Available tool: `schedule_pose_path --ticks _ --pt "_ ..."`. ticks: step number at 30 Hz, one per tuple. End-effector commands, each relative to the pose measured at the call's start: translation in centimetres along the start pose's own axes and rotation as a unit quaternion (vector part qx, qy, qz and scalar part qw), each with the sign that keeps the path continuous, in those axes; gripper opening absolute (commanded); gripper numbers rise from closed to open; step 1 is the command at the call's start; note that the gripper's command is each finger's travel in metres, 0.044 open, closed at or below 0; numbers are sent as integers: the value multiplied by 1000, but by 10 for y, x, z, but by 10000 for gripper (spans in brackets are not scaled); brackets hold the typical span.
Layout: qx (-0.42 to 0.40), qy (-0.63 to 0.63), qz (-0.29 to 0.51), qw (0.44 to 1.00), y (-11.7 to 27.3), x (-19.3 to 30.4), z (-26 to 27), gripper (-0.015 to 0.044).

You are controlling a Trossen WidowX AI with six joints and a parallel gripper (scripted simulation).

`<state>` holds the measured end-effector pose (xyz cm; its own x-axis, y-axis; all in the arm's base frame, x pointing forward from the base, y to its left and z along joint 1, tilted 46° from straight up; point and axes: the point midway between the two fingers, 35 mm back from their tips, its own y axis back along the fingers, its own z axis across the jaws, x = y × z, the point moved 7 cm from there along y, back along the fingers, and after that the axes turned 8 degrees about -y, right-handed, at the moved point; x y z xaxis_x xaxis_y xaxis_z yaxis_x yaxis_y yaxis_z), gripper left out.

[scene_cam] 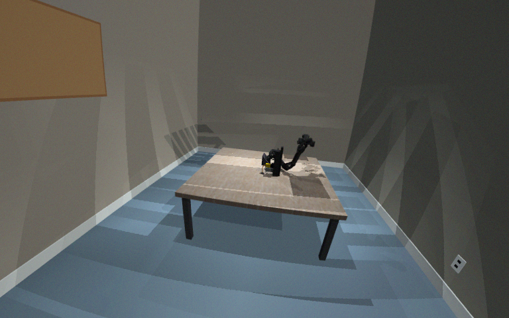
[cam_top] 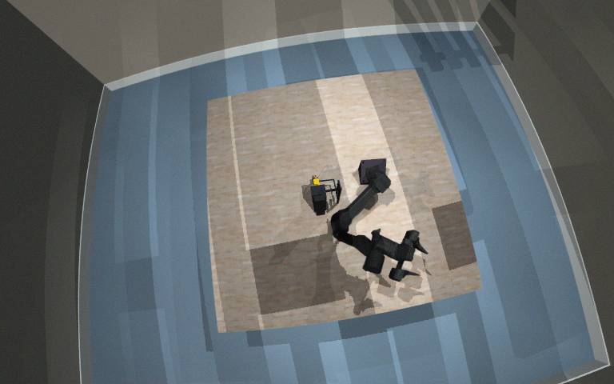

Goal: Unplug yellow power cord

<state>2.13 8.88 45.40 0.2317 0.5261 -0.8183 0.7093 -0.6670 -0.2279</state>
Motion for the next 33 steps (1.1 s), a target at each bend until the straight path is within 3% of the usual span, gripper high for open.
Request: schedule_pose_path --ticks 1,9,14,20,33 --pt "-4 0 -3 1000 -1 -1 2 374" --pt "-209 -8 -98 973 -23 -53 85 164" --pt "-355 -11 -140 924 -11 -81 145 160" --pt "-523 -2 -158 838 29 -103 210 160" --pt "-801 98 -100 582 179 -95 291 160"
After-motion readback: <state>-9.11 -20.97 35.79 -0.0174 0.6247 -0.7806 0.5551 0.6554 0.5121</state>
